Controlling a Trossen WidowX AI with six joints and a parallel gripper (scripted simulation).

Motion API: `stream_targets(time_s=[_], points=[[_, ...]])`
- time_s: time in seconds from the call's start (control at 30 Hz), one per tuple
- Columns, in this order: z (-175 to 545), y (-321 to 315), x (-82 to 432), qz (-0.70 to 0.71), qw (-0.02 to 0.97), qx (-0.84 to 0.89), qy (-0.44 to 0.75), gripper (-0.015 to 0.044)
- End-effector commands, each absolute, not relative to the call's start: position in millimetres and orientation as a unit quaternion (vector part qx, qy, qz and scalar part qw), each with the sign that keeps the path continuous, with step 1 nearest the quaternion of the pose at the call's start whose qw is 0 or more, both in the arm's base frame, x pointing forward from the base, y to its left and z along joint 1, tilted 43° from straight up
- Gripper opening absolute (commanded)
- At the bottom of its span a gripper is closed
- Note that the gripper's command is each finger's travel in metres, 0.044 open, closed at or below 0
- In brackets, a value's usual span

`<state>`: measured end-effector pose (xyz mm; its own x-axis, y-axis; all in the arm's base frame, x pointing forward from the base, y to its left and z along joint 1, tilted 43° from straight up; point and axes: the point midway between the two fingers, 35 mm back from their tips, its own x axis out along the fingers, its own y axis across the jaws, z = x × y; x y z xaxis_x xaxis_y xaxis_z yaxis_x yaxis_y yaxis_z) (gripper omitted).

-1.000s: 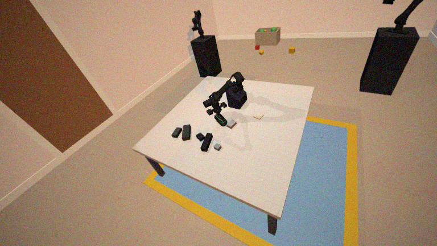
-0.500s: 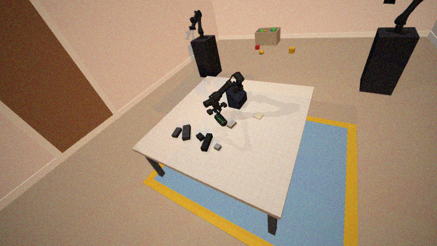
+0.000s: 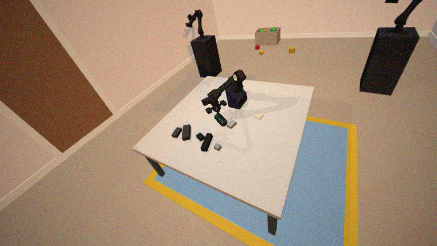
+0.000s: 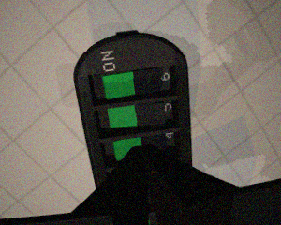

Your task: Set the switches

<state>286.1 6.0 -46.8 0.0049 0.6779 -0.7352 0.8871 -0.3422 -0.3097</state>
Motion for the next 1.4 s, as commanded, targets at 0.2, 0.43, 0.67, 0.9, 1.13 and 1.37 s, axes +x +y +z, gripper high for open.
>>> stream_targets(time_s=[0.2,0.43,0.67,0.9,1.13,1.37], points=[[-42.7,14.4,300.4,-0.425,0.125,0.701,0.559,0.0],[-51.0,22.0,300.8,-0.425,0.125,0.702,0.559,0.0],[-59.1,29.8,300.8,-0.424,0.125,0.702,0.559,0.0],[-66.1,36.7,300.4,-0.424,0.125,0.702,0.559,0.0],[-71.2,41.6,300.3,-0.424,0.124,0.702,0.559,0.0],[-71.2,41.6,300.3,-0.424,0.124,0.702,0.559,0.0]])
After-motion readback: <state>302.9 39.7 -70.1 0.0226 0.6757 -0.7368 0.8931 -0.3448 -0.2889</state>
